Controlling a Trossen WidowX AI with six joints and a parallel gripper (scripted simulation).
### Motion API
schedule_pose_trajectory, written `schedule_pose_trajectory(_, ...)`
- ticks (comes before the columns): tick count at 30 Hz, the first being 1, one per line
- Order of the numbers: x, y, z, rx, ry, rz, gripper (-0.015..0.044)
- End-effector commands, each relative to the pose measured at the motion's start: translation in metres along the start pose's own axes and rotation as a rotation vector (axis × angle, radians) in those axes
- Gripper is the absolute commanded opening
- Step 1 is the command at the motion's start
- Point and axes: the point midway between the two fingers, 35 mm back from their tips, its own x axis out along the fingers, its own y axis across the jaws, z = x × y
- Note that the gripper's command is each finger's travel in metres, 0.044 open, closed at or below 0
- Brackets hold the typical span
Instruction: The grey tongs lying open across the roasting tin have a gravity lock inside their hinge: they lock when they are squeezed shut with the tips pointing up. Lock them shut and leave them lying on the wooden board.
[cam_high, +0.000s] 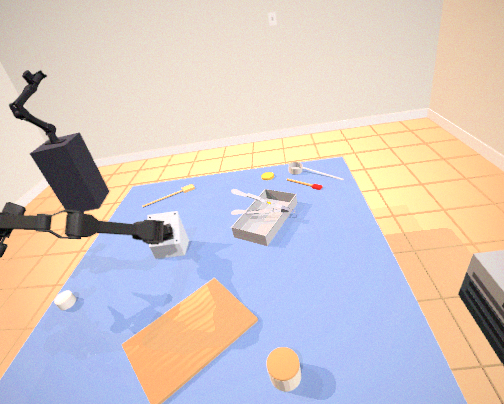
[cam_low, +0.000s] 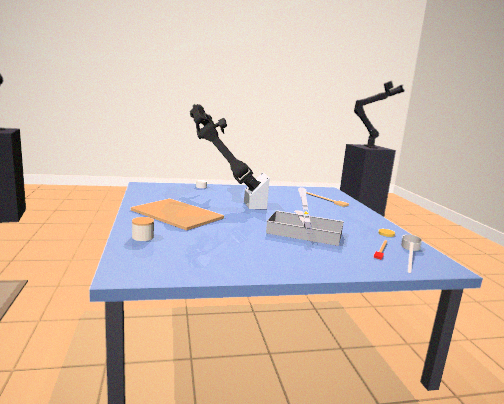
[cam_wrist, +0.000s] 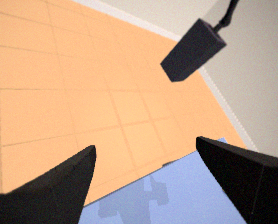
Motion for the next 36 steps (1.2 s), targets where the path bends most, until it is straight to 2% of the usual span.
schedule_pose_trajectory(1, 0.0, 0.0, 0.0, 0.0, 0.0, 0.0, 0.0426)
schedule_pose_trajectory(8, 0.003, -0.048, 0.004, 0.025, 0.005, -0.073, 0.0242)
schedule_pose_trajectory(13, 0.0, -0.132, -0.007, 0.057, 0.056, -0.227, 0.0111)
schedule_pose_trajectory(23, -0.016, -0.281, -0.044, 0.024, 0.213, -0.423, -0.015)
schedule_pose_trajectory(36, -0.072, -0.436, -0.15, 0.053, 0.484, -0.558, -0.015)
